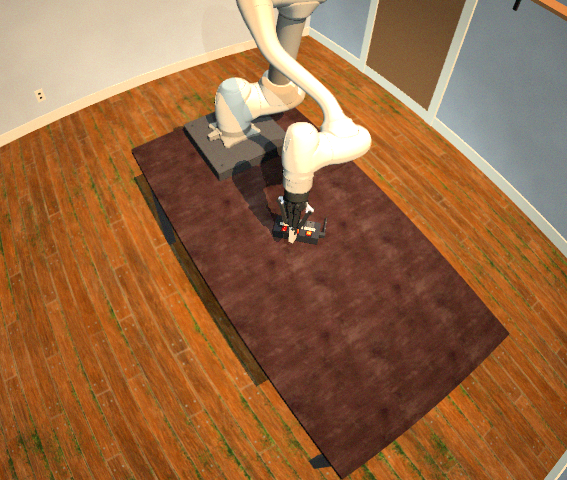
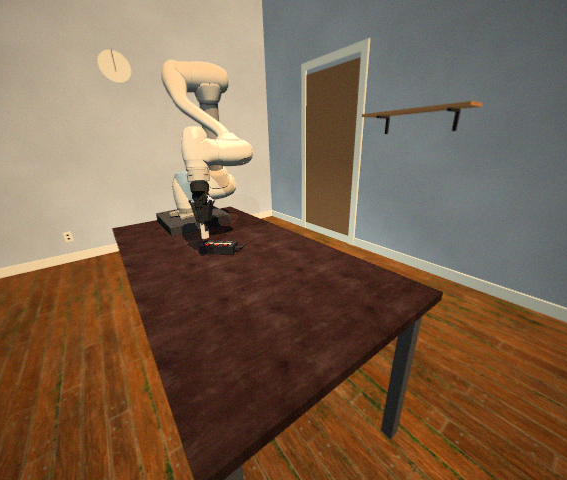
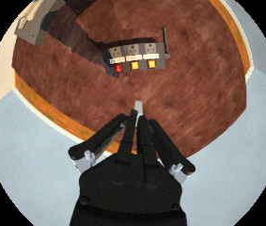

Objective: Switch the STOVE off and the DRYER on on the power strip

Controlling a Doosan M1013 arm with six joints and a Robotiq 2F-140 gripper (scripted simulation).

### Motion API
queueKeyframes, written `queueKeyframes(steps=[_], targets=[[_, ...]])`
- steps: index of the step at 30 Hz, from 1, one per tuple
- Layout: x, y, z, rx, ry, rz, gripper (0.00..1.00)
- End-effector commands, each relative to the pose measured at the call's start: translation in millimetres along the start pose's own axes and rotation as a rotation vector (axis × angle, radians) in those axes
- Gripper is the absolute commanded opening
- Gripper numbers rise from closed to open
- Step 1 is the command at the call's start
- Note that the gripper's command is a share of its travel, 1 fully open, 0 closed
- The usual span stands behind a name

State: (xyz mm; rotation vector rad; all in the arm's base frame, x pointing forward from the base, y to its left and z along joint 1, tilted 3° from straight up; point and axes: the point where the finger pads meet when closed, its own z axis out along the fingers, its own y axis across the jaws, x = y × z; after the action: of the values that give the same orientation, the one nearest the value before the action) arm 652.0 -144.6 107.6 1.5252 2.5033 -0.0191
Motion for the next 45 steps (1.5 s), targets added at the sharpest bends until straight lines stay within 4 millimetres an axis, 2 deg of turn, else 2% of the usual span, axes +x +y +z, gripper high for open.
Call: queueKeyframes(steps=[1,31,32,45], targets=[[0.0,0.0,-0.1,0.0,0.0,0.0,0.0],[0.0,0.0,-0.1,0.0,0.0,0.0,0.0],[0.0,0.0,-0.1,0.0,0.0,0.0,1.0],[0.0,0.0,-0.1,0.0,0.0,0.0,1.0]])
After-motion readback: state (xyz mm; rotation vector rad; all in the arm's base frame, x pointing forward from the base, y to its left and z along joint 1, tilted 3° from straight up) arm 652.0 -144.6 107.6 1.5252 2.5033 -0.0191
